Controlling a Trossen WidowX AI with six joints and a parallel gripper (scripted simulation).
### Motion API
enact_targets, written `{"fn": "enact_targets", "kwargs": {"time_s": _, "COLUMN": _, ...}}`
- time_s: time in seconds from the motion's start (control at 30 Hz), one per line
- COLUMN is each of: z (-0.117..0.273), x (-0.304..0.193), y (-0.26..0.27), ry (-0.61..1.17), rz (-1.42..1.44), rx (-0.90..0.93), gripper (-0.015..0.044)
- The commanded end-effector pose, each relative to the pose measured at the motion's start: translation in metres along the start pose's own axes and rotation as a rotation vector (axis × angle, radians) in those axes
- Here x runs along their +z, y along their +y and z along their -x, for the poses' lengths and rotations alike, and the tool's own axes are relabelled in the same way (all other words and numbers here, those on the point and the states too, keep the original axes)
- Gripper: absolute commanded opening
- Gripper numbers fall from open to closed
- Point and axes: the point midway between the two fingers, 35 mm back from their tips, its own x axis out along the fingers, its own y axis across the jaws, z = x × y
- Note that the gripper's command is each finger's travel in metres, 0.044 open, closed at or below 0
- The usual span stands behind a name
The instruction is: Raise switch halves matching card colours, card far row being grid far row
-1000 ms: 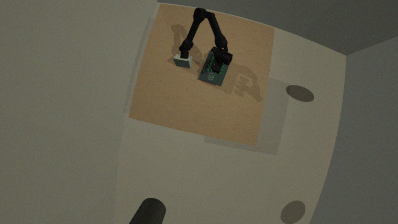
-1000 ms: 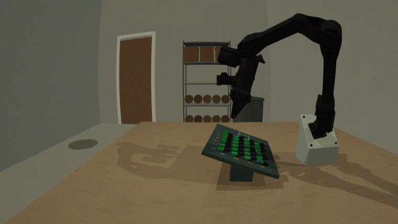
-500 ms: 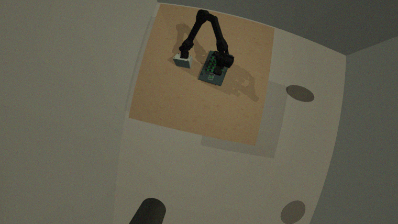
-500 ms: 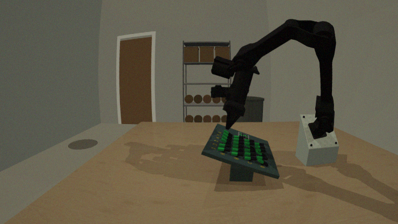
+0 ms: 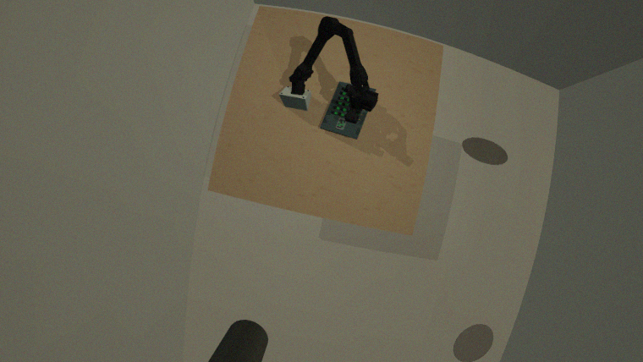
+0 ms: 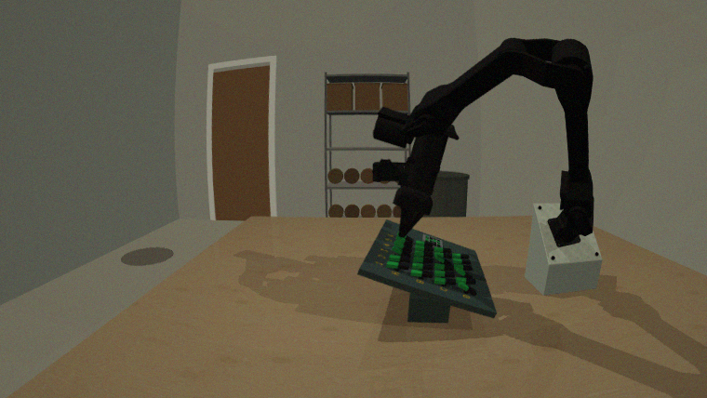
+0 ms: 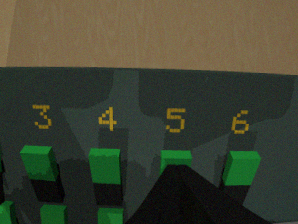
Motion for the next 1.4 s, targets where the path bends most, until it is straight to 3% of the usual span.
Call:
{"fn": "enact_targets", "kwargs": {"time_s": 0.0, "z": -0.0003, "x": 0.0001, "y": -0.0002, "ry": -0.001, "rz": -0.004, "rx": 0.002, "gripper": 0.0000}}
{"fn": "enact_targets", "kwargs": {"time_s": 1.37, "z": -0.0045, "x": 0.0002, "y": -0.0001, "ry": -0.001, "rz": -0.004, "rx": 0.003, "gripper": 0.0000}}
